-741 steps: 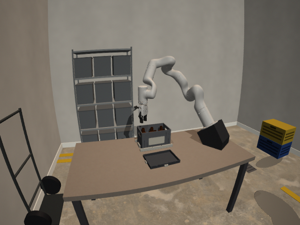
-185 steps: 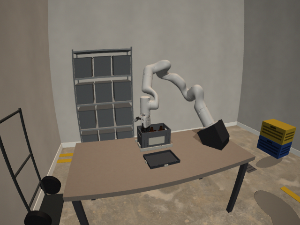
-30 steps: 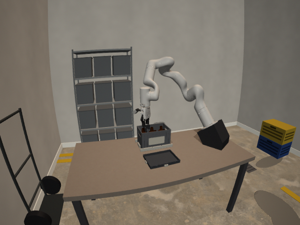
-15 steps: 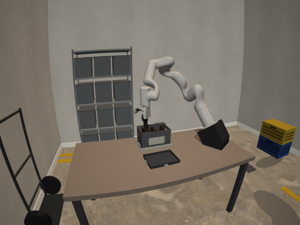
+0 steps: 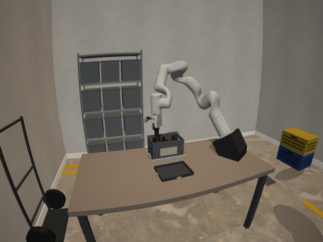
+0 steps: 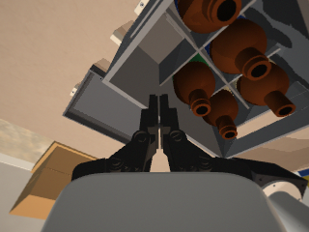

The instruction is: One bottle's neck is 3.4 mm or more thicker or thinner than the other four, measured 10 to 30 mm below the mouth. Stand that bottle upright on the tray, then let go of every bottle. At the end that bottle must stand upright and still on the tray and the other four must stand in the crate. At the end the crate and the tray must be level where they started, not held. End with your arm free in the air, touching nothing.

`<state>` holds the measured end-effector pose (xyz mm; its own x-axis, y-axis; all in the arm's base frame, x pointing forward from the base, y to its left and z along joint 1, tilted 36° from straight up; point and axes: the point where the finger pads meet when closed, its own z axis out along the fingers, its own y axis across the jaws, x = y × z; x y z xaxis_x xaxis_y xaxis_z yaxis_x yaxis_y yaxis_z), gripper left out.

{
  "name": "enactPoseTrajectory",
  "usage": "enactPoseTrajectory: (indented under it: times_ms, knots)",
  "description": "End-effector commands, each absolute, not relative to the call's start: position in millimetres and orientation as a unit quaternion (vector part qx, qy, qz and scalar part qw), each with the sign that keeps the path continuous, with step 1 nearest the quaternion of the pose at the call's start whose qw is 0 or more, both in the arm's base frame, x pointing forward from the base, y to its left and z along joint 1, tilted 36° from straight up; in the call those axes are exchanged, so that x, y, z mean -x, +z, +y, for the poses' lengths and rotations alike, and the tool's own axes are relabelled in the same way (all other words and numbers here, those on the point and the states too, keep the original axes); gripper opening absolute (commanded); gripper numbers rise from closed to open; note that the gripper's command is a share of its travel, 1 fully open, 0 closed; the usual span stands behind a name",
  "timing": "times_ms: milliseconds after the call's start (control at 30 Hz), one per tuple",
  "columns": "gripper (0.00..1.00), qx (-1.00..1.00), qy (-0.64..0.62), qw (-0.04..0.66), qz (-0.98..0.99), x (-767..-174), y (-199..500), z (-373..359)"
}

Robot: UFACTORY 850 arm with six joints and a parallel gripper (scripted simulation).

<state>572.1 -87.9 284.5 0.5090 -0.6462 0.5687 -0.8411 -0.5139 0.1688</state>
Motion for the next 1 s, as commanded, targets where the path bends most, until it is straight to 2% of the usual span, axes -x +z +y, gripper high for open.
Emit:
enactPoseTrajectory:
  times_ms: [0, 267, 333, 600, 667, 700, 967]
  knots:
    - [0.00, -0.841, 0.224, 0.217, -0.442, -573, 285, -88]
    - [0.00, -0.841, 0.224, 0.218, -0.442, -566, 286, -90]
    - [0.00, -0.840, 0.225, 0.218, -0.442, -535, 290, -102]
    - [0.00, -0.840, 0.226, 0.219, -0.442, -475, 291, -121]
    - [0.00, -0.840, 0.226, 0.219, -0.442, -475, 291, -121]
    - [0.00, -0.840, 0.226, 0.218, -0.442, -452, 290, -127]
    - [0.00, -0.841, 0.225, 0.218, -0.442, -394, 281, -138]
